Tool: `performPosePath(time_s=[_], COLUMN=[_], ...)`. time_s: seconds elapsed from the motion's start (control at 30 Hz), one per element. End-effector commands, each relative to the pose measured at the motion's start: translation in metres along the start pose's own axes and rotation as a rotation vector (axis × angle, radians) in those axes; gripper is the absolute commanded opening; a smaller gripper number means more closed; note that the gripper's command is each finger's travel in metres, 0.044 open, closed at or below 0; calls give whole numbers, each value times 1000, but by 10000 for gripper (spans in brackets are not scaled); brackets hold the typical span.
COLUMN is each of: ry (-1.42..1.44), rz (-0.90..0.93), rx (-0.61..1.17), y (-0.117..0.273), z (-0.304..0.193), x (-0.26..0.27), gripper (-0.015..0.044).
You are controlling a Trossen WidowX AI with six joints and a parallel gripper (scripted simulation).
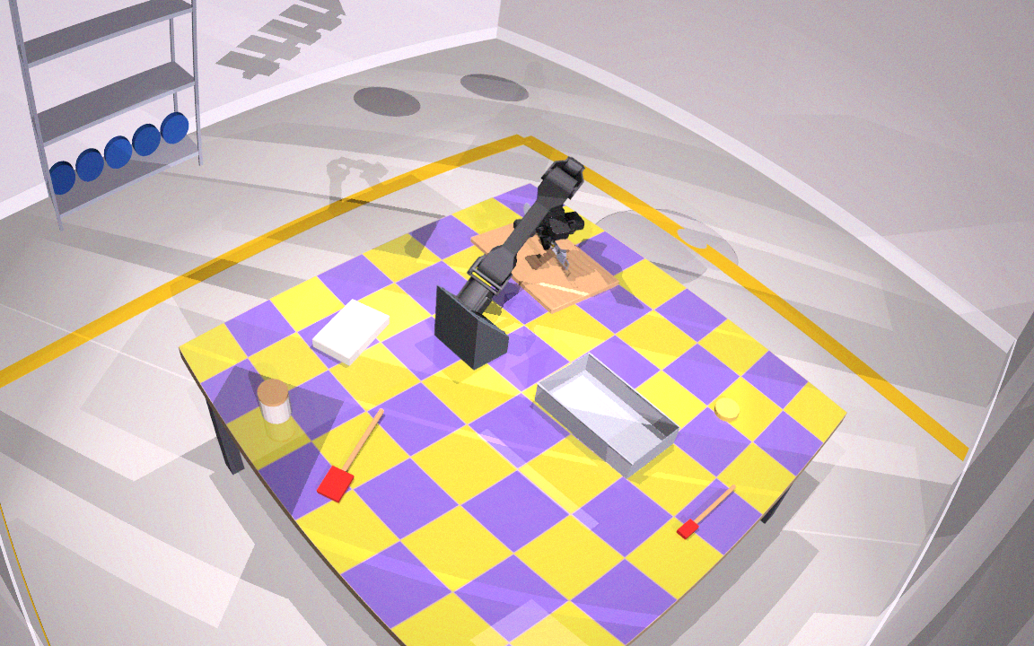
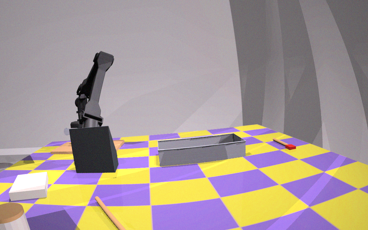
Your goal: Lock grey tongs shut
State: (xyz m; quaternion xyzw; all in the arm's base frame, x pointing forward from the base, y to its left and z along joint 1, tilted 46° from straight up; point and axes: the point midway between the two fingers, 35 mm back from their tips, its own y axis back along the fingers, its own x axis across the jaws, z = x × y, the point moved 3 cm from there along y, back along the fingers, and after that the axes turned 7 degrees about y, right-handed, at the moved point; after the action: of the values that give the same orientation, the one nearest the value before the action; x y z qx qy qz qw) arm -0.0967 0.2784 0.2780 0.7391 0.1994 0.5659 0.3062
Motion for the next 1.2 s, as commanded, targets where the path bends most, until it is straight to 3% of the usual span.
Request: performPosePath(time_s=[0.0,0.67,0.9,1.17], ry=[0,0,1,4], rz=[0,0,-8,-39], rx=[0,0,-4,-15], y=[0,0,3,42], z=[0,0,11,86], x=[0,0,5,28], gripper=[-97,427,440,440])
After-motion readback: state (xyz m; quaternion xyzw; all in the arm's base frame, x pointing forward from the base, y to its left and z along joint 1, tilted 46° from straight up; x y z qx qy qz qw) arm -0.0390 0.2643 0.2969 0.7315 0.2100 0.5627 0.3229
